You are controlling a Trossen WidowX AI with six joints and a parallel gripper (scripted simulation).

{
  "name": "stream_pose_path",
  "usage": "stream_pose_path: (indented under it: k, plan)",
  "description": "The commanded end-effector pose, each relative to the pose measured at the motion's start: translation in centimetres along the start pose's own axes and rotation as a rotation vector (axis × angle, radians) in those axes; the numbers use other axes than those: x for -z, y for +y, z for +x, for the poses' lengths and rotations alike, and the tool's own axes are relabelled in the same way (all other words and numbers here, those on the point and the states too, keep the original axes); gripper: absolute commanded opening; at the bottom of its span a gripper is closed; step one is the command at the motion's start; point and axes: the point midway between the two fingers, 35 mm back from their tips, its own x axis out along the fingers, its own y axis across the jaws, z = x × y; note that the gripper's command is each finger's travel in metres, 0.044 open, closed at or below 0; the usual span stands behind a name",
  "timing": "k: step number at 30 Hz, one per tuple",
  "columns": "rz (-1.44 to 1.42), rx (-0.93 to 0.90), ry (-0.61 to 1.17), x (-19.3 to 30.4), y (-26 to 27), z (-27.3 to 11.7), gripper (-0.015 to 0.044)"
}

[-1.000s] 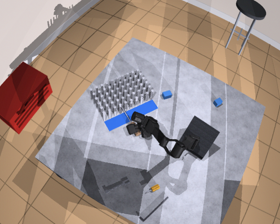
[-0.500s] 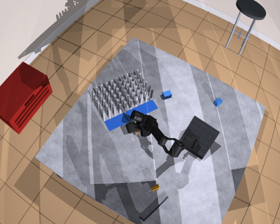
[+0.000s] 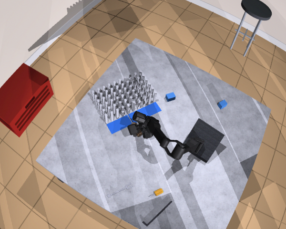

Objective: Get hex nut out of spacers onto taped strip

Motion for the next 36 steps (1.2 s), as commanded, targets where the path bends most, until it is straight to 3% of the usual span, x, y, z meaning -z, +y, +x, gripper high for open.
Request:
stream_pose_path:
  k: [1, 36]
  plan:
    - [-0.005, 0.003, 0.002, 0.4, -0.1, 0.1, 0.0000]
    - [-0.006, 0.003, 0.003, 2.6, -0.1, 0.9, 0.0000]
